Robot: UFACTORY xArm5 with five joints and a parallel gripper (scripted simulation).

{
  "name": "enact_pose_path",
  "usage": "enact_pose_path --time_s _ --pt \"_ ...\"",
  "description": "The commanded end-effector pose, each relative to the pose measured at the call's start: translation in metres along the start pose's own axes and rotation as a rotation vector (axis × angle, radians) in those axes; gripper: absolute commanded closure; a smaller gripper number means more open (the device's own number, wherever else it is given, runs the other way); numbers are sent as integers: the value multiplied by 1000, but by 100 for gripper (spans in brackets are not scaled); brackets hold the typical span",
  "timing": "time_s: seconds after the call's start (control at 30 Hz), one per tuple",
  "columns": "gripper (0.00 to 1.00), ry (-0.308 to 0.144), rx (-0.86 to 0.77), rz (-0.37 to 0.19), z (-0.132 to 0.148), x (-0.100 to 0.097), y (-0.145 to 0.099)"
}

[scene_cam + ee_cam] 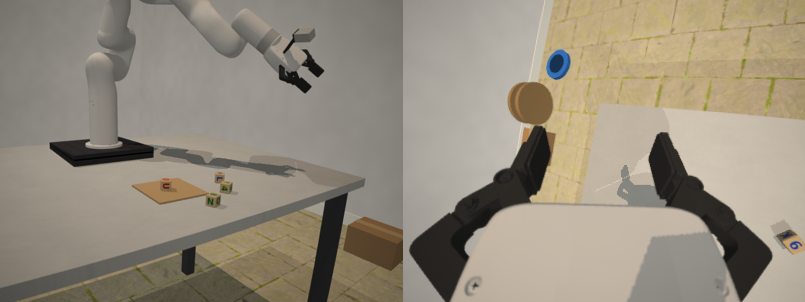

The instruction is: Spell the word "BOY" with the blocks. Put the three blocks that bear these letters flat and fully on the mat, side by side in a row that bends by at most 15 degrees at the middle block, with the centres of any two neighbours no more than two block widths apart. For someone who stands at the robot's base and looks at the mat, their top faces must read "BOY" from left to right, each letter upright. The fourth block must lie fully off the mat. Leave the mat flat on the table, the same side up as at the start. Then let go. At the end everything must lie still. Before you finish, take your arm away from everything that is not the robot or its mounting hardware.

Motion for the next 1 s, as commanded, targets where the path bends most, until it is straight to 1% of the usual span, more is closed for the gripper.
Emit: enact_pose_path --time_s 0.0,0.03,0.07,0.47,0.53,0.6,0.63,0.97 --pt "0 -26 -112 -19 19 -9 -9" --pt "0 -26 -112 -19 19 -9 -9" --pt "0 -41 -171 -35 30 -12 -16" --pt "0 -88 -400 -107 70 -28 -43" --pt "0 -94 -439 -121 77 -31 -48" --pt "0 -94 -439 -121 77 -31 -48" --pt "0 -102 -497 -143 87 -36 -56" --pt "0 -118 -684 -218 119 -52 -83"
Point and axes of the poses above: the point where the finger pads meet when closed, its own x axis out along the fingers, its own z axis across the jaws, y = z × x, the point moved 6 cm from there along -x, back along the fingers, and after that the axes turned 13 degrees about -x, right-handed, at the moved point
